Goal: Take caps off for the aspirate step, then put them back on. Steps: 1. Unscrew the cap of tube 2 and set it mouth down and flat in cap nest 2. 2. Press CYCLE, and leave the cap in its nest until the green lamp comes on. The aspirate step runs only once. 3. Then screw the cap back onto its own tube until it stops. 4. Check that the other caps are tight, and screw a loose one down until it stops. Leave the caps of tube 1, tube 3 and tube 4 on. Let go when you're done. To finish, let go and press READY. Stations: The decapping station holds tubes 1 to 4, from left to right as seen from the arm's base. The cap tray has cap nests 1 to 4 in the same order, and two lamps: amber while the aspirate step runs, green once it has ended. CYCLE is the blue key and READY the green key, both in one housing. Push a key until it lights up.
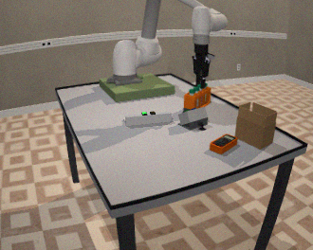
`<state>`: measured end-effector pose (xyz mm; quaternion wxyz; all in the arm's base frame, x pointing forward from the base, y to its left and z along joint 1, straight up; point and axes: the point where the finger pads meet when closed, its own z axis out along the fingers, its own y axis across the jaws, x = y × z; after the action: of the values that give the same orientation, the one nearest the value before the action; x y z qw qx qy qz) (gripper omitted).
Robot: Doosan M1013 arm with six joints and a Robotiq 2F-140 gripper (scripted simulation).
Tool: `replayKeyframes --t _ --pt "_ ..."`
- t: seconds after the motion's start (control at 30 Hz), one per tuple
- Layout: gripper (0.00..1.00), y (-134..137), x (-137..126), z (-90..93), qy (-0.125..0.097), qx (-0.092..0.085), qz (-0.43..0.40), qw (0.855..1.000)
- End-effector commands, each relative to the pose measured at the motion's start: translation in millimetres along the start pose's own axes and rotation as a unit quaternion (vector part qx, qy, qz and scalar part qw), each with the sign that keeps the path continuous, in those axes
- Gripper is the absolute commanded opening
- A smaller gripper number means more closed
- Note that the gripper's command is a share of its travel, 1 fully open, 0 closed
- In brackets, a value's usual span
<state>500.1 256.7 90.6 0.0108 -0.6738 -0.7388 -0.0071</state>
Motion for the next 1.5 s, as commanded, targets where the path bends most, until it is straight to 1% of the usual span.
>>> replayKeyframes --t 0.0,0.13,0.17,0.5,0.53,0.6,0.7,0.83,0.97,1.1,1.17,1.3,1.47 --pt "0.30 0.3 0.5 -0.6 -0.012 -0.003 0.036 0.999" --pt "0.30 0.3 0.5 -0.6 -0.012 -0.003 0.036 0.999" --pt "0.41 0.3 0.5 -0.4 -0.012 -0.003 0.036 0.999" --pt "0.41 0.3 0.5 -0.4 -0.012 -0.003 0.036 0.999" --pt "0.41 0.3 0.5 -0.6 -0.012 -0.003 0.016 1.000" --pt "0.41 0.3 0.5 -0.6 -0.012 -0.003 0.016 1.000" --pt "0.41 0.3 0.5 -0.6 -0.012 -0.002 -0.043 0.999" --pt "0.41 0.3 0.5 -0.6 -0.012 -0.002 -0.123 0.992" --pt "0.41 0.3 0.5 -0.6 -0.012 -0.001 -0.202 0.979" --pt "0.41 0.3 0.6 -0.6 -0.012 0.000 -0.280 0.960" --pt "0.41 0.3 0.6 -0.6 -0.012 0.000 -0.280 0.960" --pt "0.41 0.3 0.5 -0.6 -0.012 0.001 -0.356 0.935" --pt "0.41 0.3 0.5 -0.6 -0.012 0.003 -0.447 0.894"
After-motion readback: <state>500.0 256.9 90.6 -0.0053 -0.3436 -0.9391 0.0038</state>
